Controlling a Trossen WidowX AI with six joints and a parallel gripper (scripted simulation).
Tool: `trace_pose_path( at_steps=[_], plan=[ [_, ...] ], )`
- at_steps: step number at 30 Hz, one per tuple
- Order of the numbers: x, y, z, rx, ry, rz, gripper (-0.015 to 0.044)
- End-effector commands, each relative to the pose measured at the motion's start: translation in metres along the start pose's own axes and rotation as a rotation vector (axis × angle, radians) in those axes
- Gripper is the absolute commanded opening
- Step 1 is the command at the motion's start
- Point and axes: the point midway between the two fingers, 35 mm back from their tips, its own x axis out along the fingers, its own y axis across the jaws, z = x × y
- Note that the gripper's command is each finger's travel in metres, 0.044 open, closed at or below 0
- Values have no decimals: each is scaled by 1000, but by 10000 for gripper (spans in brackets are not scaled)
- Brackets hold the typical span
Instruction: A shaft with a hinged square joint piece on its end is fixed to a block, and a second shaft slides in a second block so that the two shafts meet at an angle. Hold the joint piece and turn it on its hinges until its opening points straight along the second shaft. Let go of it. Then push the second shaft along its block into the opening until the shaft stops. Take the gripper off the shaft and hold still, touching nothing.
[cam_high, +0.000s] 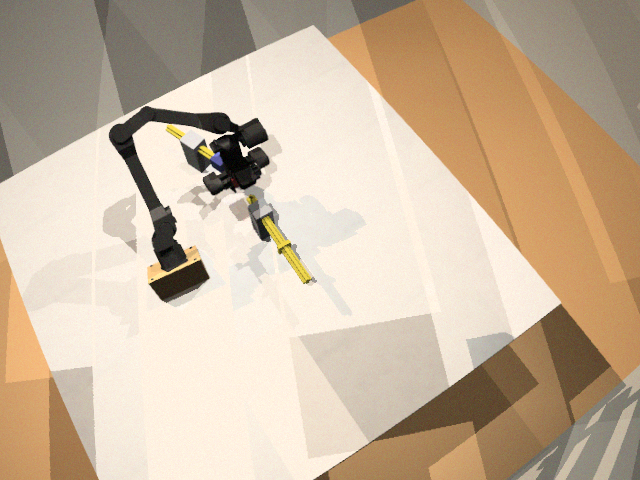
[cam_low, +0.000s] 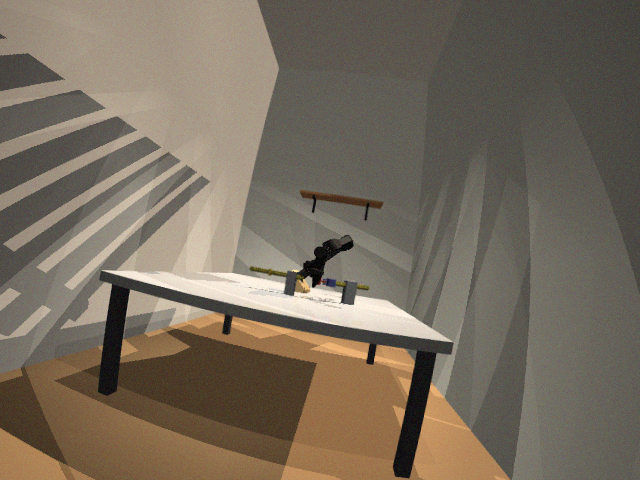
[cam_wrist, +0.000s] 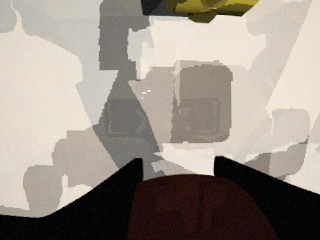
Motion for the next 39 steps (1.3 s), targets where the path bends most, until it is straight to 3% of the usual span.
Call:
trace_pose_path(
  at_steps=[1, 27, 32, 35, 39],
  plan=[
    [0, -1, 0, 17, -2, -3, 0],
    [0, -1, 0, 15, -2, -1, 0],
    [0, -1, 0, 15, -2, -1, 131],
    [0, -1, 0, 15, -2, -1, 147],
    [0, -1, 0, 15, -2, -1, 252]
  ],
)
